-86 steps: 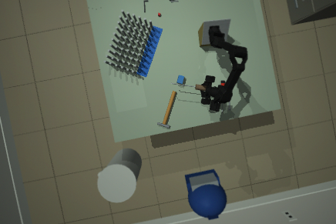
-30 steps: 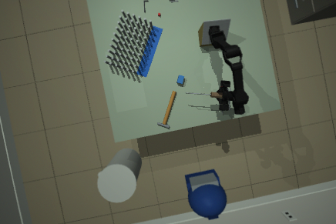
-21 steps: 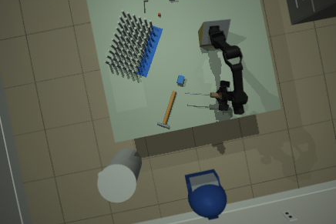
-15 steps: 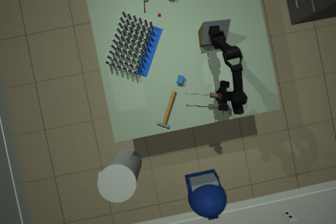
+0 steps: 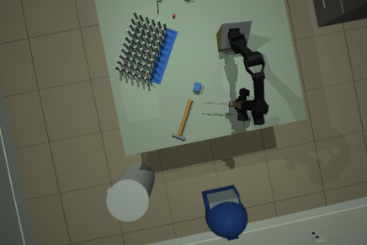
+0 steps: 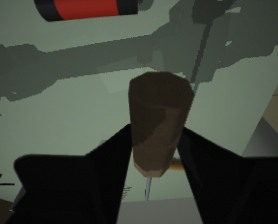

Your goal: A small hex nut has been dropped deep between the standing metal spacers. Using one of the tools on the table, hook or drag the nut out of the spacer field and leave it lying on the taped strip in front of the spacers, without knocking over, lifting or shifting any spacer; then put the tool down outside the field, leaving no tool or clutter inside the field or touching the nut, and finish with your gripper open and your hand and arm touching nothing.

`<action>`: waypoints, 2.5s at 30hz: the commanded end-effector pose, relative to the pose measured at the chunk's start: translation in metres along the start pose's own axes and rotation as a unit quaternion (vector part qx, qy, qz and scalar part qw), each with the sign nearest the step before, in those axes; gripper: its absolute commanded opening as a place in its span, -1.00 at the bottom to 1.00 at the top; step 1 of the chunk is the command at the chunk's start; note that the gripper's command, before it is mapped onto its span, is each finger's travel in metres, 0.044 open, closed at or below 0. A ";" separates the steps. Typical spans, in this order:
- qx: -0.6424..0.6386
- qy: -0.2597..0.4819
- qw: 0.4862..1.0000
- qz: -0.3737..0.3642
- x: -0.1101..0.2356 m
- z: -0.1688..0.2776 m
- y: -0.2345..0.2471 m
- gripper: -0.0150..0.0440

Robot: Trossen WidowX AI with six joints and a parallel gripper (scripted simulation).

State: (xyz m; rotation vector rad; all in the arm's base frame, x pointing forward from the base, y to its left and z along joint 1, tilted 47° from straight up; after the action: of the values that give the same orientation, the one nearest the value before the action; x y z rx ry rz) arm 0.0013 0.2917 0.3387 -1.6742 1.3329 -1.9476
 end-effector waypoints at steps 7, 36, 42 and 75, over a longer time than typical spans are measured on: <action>0.005 0.002 1.000 -0.005 -0.015 -0.005 0.003 -0.49; 0.005 0.003 1.000 -0.005 -0.049 -0.016 0.008 -0.49; 0.005 0.003 1.000 -0.005 -0.056 -0.018 0.009 -0.49; 0.005 0.003 1.000 -0.005 -0.094 -0.026 0.018 -0.49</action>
State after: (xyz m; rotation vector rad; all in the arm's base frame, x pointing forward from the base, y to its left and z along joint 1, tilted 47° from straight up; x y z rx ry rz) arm 0.0010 0.3563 0.2734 -1.6712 1.3318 -1.9493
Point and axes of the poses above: the point midway between the two fingers, 35 mm back from their tips, its own x axis back along the fingers, its own y axis across the jaws, z = x × y, the point moved 1 cm from there along x, back along the fingers, and after that the axes turned 13 degrees about -x, right-handed, at the moved point
